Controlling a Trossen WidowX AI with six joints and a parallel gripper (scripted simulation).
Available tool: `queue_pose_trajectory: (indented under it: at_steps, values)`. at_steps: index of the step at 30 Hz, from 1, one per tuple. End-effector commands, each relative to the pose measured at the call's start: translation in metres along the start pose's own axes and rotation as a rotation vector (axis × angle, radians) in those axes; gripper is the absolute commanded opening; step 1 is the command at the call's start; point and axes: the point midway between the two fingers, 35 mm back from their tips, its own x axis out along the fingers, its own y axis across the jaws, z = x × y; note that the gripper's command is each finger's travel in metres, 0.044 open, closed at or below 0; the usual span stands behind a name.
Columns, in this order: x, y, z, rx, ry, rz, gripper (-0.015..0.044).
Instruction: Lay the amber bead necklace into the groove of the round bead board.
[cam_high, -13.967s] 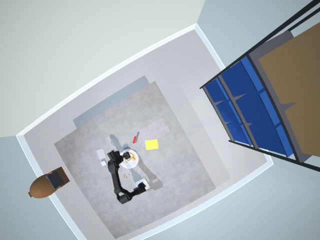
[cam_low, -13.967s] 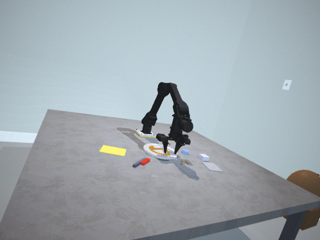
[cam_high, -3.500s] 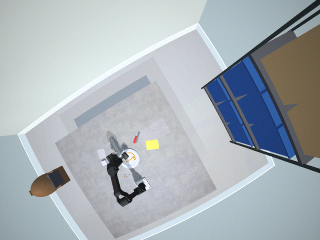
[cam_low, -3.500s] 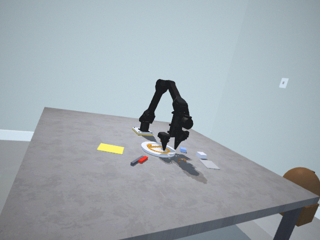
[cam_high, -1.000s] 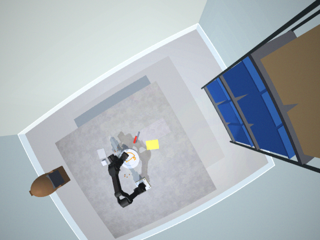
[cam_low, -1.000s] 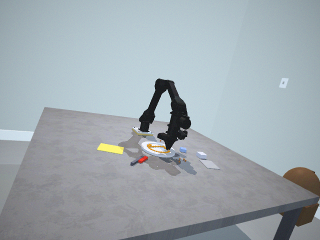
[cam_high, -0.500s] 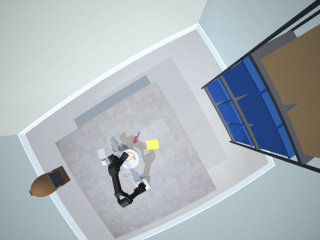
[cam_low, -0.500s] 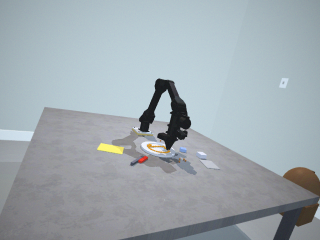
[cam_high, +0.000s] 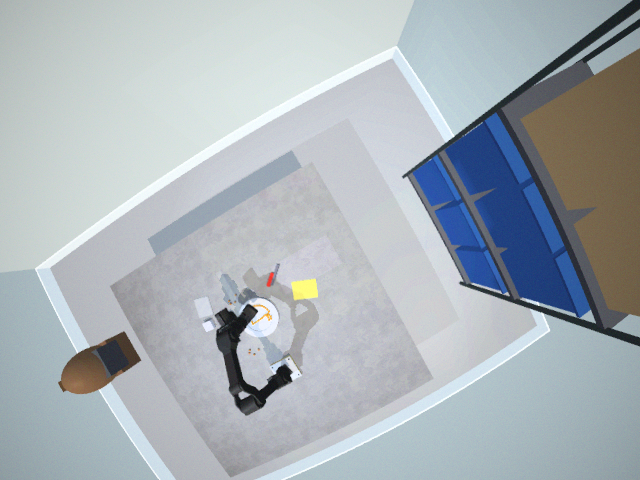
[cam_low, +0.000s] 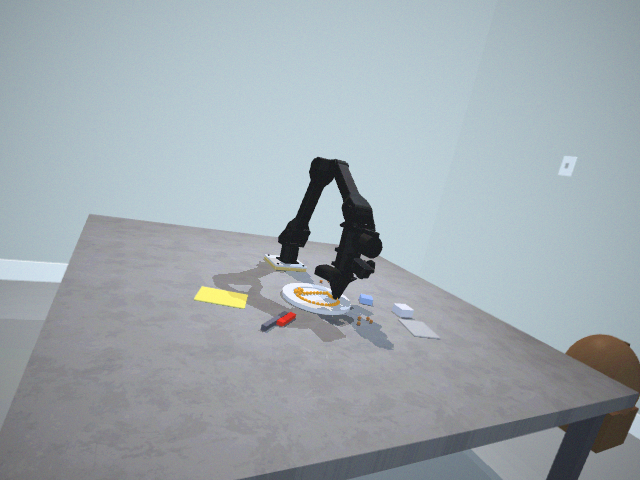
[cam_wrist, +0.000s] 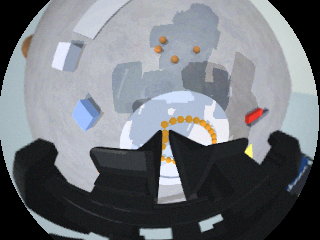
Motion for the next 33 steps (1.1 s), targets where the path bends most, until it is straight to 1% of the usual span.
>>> queue_pose_trajectory:
  at_steps: [1,13,20,33]
  values:
    - [-0.004,-0.001,0.001,-0.003,-0.006,-0.004,0.0]
    - [-0.004,0.01,0.006,-0.003,-0.006,-0.003,0.0]
    - [0.004,0.01,0.006,-0.003,-0.006,-0.003,0.0]
    - [0.0,0.01,0.006,-0.006,-0.009,-0.002,0.0341]
